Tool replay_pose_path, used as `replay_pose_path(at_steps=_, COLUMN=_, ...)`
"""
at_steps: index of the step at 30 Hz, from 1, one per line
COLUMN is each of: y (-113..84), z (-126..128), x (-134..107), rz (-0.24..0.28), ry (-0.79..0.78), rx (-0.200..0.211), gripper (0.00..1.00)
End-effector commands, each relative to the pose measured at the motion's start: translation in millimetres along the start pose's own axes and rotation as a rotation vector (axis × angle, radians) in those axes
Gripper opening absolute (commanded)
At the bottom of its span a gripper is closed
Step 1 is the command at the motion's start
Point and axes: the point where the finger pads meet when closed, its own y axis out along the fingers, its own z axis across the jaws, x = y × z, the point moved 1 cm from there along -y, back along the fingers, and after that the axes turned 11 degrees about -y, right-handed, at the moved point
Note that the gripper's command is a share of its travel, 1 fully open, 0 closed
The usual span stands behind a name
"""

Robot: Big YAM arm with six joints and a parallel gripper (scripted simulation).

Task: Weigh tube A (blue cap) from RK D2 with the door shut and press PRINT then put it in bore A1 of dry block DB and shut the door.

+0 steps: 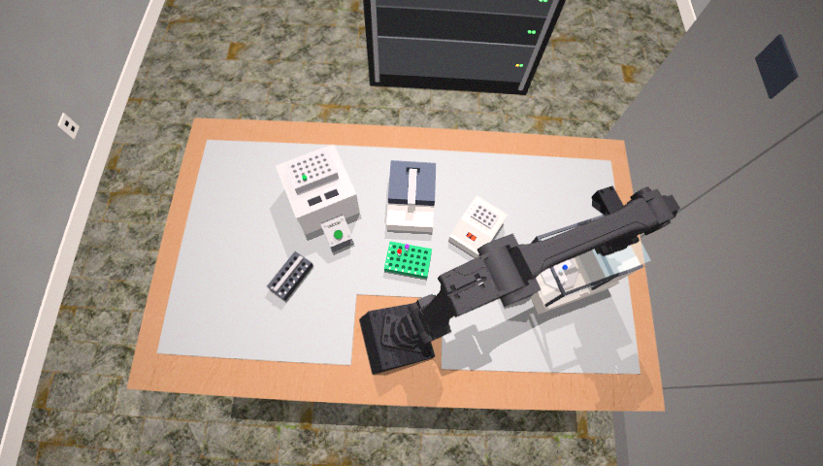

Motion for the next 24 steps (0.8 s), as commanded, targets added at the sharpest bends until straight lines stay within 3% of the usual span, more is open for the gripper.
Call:
replay_pose_path(at_steps=1, y=-16.0, z=-27, x=-9, rz=0.009, ry=0.004, rx=-0.065, gripper=0.06)
replay_pose_path(at_steps=9, y=-16.0, z=-27, x=-9, rz=0.009, ry=0.004, rx=-0.065, gripper=0.06)
replay_pose_path(at_steps=10, y=-6.8, z=-6, x=-4, rz=0.004, ry=0.002, rx=-0.037, gripper=0.30)
replay_pose_path(at_steps=12, y=-11.6, z=0, x=-3, rz=0.005, ry=0.002, rx=-0.046, gripper=0.30)
replay_pose_path(at_steps=15, y=3.4, z=0, x=-2, rz=-0.001, ry=0.000, rx=0.002, gripper=0.30)
replay_pose_path(at_steps=24, y=1.5, z=-2, x=-2, rz=0.000, ry=0.000, rx=-0.003, gripper=0.30)
